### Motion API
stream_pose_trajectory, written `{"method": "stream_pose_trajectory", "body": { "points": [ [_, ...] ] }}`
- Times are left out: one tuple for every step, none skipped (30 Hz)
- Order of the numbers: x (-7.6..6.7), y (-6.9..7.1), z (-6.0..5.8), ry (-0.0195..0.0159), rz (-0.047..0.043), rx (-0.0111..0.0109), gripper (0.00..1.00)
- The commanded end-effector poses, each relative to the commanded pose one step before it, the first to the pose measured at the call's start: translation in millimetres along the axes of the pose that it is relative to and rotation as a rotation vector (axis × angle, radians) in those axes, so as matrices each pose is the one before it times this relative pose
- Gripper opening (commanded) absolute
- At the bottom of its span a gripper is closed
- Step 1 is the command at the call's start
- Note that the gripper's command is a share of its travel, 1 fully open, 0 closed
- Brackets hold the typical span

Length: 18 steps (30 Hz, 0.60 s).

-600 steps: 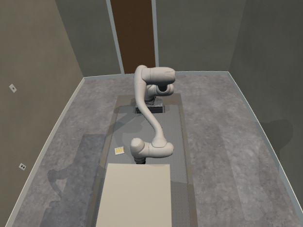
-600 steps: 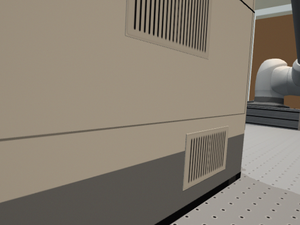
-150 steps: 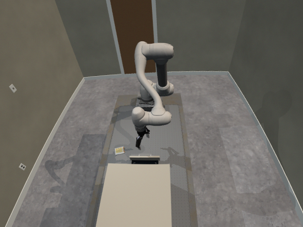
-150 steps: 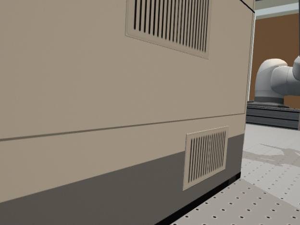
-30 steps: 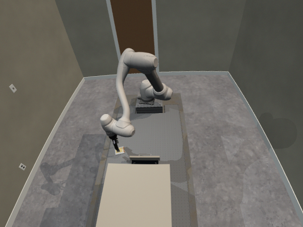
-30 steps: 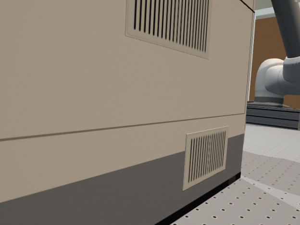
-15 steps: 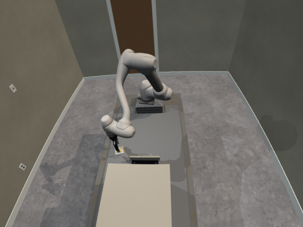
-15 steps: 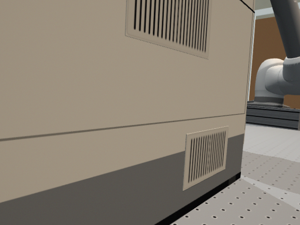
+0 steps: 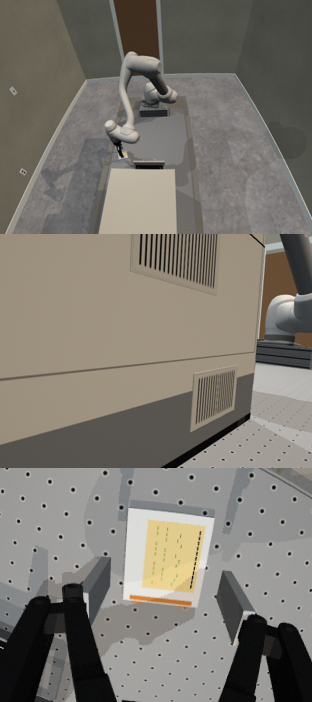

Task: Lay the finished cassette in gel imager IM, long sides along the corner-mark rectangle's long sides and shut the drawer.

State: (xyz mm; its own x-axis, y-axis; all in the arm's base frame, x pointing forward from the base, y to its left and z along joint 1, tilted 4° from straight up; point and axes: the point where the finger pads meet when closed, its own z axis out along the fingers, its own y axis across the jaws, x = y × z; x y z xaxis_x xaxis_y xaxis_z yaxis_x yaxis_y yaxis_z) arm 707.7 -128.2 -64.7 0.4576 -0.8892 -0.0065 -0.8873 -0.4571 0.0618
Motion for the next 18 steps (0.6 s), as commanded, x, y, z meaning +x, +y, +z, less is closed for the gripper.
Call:
{"method": "stream_pose_trajectory", "body": {
  "points": [
    [-0.02,-0.05,2.92,-0.00002,-0.00003,0.00026,0.68],
    [0.0,0.0,1.33,0.0,0.0,0.0,0.68],
    [0.0,0.0,1.33,0.0,0.0,0.0,0.68],
    [0.0,0.0,1.33,0.0,0.0,0.0,0.68],
    [0.0,0.0,1.33,0.0,0.0,0.0,0.68],
    [0.0,0.0,1.33,0.0,0.0,0.0,0.68],
    [0.0,0.0,1.33,0.0,0.0,0.0,0.68],
    [0.0,0.0,1.33,0.0,0.0,0.0,0.68],
    [0.0,0.0,1.33,0.0,0.0,0.0,0.68],
    [0.0,0.0,1.33,0.0,0.0,0.0,0.68],
    [0.0,0.0,1.33,0.0,0.0,0.0,0.68],
    [0.0,0.0,0.0,0.0,0.0,0.0,0.68],
    [0.0,0.0,0.0,0.0,0.0,0.0,0.68],
    [0.0,0.0,1.33,0.0,0.0,0.0,0.68],
    [0.0,0.0,1.33,0.0,0.0,0.0,0.68],
    [0.0,0.0,1.33,0.0,0.0,0.0,0.68],
    [0.0,0.0,1.33,0.0,0.0,0.0,0.68],
    [0.0,0.0,1.33,0.0,0.0,0.0,0.68]
  ]
}}
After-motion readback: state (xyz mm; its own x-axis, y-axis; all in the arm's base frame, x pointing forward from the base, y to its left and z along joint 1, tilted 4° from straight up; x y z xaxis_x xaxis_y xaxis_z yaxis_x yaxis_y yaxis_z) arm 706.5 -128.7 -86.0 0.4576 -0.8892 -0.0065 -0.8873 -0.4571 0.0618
